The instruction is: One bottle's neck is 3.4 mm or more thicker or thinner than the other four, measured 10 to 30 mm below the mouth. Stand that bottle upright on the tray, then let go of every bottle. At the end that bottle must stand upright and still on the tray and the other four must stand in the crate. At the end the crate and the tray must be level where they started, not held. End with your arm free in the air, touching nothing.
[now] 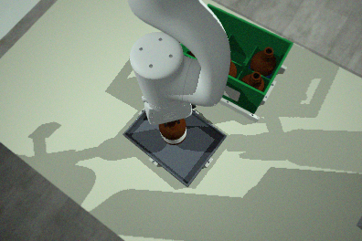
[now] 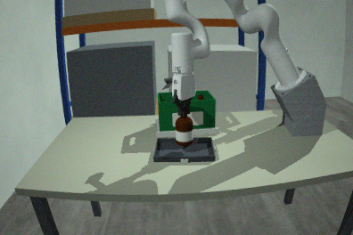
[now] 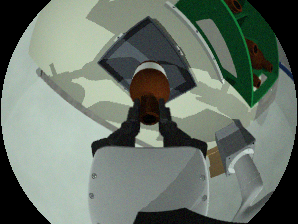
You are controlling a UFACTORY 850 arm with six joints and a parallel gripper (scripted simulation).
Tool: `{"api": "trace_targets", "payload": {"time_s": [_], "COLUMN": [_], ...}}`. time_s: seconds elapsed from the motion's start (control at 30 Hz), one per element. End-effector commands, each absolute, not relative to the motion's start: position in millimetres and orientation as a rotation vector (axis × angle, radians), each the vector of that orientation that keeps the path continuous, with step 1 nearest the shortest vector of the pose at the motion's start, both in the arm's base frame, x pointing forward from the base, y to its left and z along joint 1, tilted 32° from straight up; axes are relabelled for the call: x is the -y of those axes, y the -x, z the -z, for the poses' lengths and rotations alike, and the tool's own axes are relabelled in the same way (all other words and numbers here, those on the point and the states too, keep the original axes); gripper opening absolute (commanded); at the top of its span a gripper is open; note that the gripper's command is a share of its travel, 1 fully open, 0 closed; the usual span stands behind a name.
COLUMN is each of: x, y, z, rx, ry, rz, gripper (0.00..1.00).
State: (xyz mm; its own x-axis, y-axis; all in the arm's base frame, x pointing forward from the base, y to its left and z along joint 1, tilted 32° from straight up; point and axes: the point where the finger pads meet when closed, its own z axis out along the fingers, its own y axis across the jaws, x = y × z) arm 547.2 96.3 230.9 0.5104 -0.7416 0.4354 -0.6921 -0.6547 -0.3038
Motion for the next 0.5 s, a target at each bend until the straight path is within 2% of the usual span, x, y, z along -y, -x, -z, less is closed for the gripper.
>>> {"api": "trace_targets", "payload": {"time_s": [0.0,0.47], "x": [-96.2,-94.4], "y": [-549.0,-555.6], "z": [-229.4,-218.6], "rx": [-1.26,-1.26], "ry": [2.647,2.647], "rz": [0.836,0.836], "gripper": [0.0,0.0]}}
